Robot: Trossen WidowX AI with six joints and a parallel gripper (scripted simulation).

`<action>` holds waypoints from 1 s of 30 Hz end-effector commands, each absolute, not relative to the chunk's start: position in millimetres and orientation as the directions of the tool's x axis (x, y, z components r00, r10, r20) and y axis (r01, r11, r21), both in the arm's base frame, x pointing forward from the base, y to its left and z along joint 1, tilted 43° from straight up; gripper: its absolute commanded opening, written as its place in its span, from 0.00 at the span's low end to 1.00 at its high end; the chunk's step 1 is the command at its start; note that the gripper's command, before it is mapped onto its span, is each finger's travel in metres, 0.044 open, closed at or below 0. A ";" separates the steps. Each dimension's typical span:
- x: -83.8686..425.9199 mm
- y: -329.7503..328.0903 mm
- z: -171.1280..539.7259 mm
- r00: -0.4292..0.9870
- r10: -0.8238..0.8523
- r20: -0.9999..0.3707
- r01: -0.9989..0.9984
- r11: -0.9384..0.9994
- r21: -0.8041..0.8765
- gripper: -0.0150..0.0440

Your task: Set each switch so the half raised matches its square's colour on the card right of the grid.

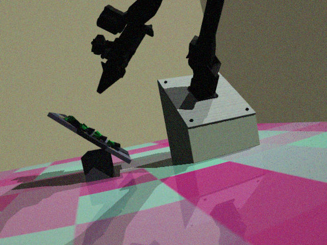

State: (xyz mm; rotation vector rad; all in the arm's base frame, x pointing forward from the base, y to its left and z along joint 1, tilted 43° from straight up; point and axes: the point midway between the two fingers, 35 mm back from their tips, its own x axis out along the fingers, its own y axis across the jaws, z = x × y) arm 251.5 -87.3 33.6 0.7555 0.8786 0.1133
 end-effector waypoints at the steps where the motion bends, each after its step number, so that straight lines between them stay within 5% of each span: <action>1: 283.7 -56.2 42.2 0.672 0.402 -0.622 0.189 0.719 0.669 0.25; 30: 321.1 -32.5 6.9 0.692 0.388 -0.609 0.188 0.718 0.670 0.25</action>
